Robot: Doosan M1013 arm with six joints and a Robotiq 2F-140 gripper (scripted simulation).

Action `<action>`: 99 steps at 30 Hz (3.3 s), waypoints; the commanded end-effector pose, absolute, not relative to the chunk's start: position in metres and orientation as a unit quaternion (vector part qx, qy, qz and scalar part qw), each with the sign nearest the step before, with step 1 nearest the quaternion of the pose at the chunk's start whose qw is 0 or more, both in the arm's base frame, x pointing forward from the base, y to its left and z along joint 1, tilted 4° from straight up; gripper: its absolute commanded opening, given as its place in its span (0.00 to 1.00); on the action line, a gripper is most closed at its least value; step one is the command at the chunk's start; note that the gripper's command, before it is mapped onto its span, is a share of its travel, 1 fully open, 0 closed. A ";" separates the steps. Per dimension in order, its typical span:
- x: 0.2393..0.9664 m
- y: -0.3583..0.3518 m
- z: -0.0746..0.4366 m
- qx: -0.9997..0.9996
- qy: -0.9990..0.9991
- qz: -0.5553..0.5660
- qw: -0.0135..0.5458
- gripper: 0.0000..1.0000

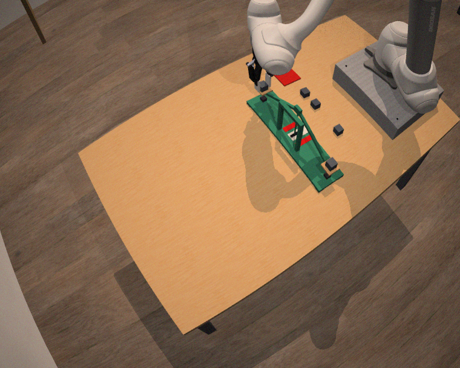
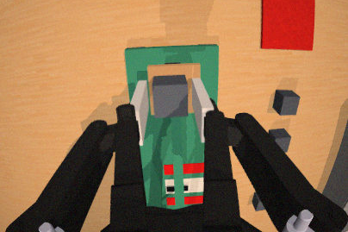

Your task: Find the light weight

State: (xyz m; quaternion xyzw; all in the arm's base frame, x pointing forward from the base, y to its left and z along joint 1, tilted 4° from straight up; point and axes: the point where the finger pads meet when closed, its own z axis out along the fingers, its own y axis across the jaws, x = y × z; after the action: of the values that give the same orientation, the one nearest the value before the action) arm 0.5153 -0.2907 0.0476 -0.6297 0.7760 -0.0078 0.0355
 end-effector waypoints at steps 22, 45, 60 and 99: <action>0.517 -0.288 0.042 -0.629 0.776 -0.008 0.037 0.35; 0.517 -0.288 0.042 -0.629 0.776 -0.008 0.037 0.24; 0.517 -0.288 0.042 -0.629 0.776 -0.008 0.037 0.24; 0.512 -0.291 0.111 -0.629 0.776 -0.008 0.037 0.24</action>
State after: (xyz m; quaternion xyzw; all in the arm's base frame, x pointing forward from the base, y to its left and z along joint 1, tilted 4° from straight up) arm 0.5136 -0.2884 0.1051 -0.6303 0.7753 -0.0080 0.0390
